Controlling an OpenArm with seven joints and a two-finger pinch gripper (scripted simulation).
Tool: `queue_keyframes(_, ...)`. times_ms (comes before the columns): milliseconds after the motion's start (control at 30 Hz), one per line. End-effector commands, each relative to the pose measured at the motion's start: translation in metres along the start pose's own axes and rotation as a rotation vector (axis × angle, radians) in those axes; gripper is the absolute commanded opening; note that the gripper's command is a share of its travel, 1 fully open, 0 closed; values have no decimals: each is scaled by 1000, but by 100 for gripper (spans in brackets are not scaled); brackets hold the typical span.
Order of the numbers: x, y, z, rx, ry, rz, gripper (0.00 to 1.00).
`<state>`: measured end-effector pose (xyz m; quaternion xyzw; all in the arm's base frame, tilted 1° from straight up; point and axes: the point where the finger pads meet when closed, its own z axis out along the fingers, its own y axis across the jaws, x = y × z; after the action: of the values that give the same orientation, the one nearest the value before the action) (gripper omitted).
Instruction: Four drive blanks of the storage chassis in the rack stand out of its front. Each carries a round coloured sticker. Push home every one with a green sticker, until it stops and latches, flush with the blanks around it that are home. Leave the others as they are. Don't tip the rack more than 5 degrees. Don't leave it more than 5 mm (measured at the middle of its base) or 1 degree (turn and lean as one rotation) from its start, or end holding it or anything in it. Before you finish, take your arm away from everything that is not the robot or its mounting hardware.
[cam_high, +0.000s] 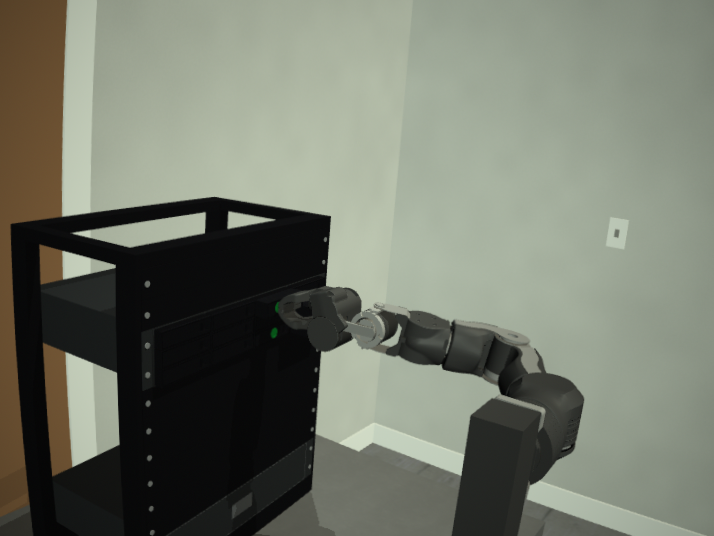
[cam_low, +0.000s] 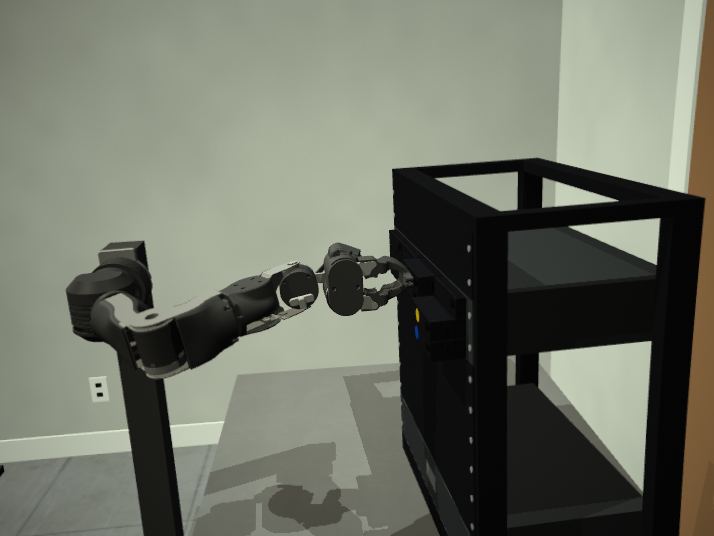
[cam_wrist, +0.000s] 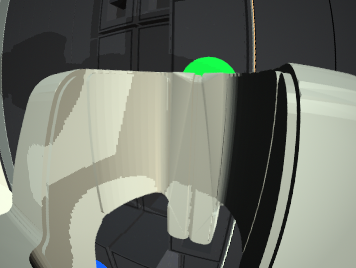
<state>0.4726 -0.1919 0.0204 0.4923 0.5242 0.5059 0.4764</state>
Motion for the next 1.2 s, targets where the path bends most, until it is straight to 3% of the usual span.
queue_keyframes(0,4,2,0,-7,13,-2,0)
queue_keyframes(367,5,2,11,-5,11,-1,0)
queue_keyframes(1167,8,3,13,-7,13,-2,0)
